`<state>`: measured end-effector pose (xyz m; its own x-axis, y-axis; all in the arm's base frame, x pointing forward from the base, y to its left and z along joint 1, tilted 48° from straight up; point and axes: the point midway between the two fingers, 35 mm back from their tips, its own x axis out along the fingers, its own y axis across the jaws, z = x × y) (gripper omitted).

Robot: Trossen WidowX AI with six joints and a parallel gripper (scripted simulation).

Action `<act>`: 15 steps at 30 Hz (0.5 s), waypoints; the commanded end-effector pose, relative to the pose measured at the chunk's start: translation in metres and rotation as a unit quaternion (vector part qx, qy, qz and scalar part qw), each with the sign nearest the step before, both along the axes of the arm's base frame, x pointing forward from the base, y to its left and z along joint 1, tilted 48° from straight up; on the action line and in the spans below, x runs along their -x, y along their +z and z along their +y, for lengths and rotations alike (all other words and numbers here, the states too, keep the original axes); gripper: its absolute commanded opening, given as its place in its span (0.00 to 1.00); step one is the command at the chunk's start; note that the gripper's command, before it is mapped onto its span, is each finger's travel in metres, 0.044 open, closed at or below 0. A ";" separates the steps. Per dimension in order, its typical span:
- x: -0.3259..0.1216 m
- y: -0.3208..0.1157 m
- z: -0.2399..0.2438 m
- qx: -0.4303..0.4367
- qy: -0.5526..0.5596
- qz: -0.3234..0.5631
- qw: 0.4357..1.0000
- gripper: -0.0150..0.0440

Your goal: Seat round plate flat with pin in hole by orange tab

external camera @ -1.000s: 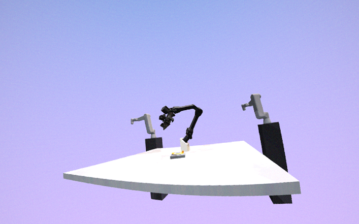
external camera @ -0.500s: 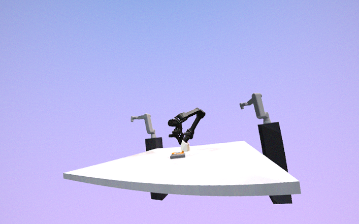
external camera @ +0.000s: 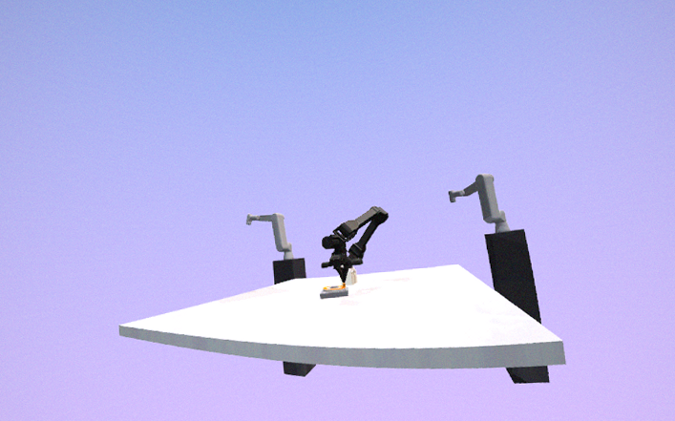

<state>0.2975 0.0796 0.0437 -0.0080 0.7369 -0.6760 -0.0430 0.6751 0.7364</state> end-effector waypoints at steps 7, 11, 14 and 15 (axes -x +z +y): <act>0.006 -0.010 0.011 -0.003 0.000 0.004 1.000 0.25; 0.011 -0.010 0.010 -0.003 0.000 0.004 1.000 0.25; 0.014 -0.011 0.010 -0.003 0.000 0.004 1.000 0.25; 0.016 -0.011 0.010 -0.003 0.000 0.004 1.000 0.25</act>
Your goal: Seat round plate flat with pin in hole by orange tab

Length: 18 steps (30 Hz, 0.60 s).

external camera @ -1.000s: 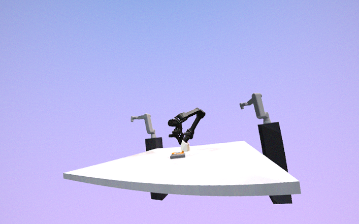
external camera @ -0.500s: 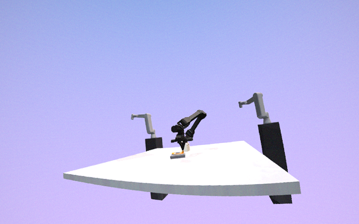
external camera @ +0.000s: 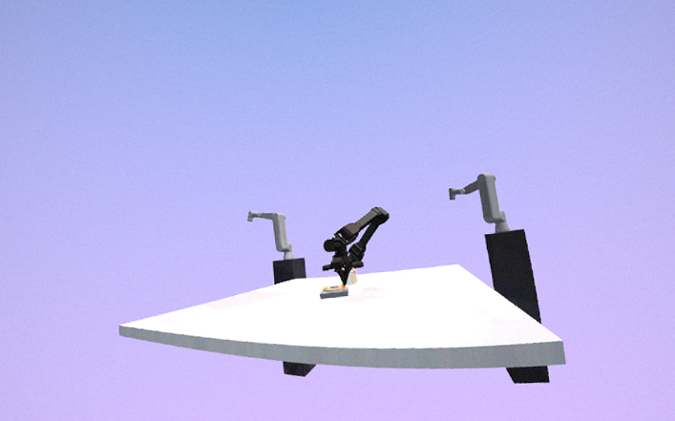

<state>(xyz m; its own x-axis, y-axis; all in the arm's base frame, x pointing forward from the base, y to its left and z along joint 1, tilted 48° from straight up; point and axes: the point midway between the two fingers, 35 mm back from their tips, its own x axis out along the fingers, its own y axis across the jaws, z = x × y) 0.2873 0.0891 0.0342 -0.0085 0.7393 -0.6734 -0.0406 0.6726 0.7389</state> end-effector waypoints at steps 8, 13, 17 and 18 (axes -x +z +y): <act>0.013 -0.004 -0.002 -0.001 0.000 0.003 1.000 0.25; 0.017 -0.006 -0.004 -0.001 0.000 0.003 1.000 0.25; 0.020 -0.007 -0.005 -0.001 0.000 0.003 1.000 0.25; 0.021 -0.008 -0.005 -0.001 0.000 0.003 1.000 0.25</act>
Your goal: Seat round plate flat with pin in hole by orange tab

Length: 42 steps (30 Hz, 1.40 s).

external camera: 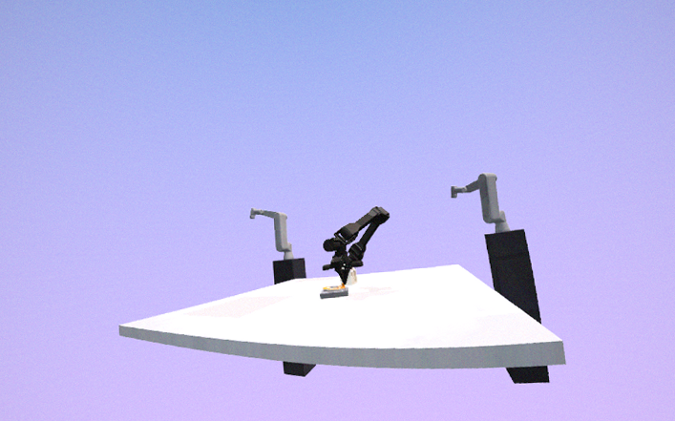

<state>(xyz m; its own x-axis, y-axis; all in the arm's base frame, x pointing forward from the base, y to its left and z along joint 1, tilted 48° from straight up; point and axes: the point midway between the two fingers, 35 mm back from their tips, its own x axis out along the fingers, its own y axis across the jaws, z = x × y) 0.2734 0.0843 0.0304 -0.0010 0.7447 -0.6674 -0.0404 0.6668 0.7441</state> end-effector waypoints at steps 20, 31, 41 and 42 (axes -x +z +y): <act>0.020 -0.016 -0.011 0.003 0.003 0.006 1.000 0.25; 0.025 -0.024 -0.019 0.003 0.003 0.006 1.000 0.25; 0.026 -0.032 -0.027 0.003 0.003 0.006 1.000 0.25; 0.026 -0.033 -0.028 0.003 0.003 0.006 1.000 0.25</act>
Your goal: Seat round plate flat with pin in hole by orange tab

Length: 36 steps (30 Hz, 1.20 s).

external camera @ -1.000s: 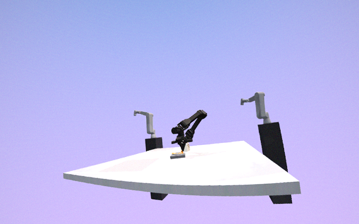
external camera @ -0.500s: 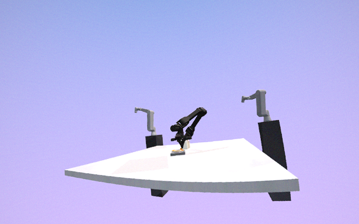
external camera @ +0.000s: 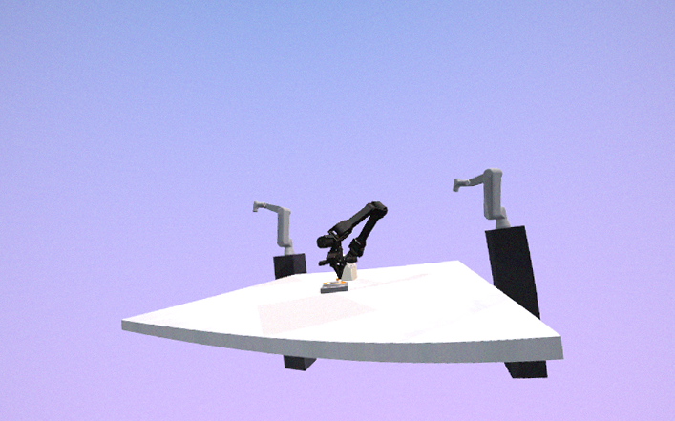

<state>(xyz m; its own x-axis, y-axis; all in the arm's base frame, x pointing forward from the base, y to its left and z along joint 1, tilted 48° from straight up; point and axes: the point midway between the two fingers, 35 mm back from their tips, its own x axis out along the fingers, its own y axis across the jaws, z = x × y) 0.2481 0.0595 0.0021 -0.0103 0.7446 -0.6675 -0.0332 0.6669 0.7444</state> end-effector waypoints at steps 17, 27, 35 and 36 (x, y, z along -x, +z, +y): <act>-0.002 -0.019 -0.017 0.004 0.002 0.000 1.000 0.25; -0.008 -0.027 -0.025 0.004 0.002 0.000 1.000 0.25; -0.015 -0.032 -0.030 0.004 0.002 0.000 1.000 0.25; -0.016 -0.033 -0.031 0.004 0.002 0.000 1.000 0.25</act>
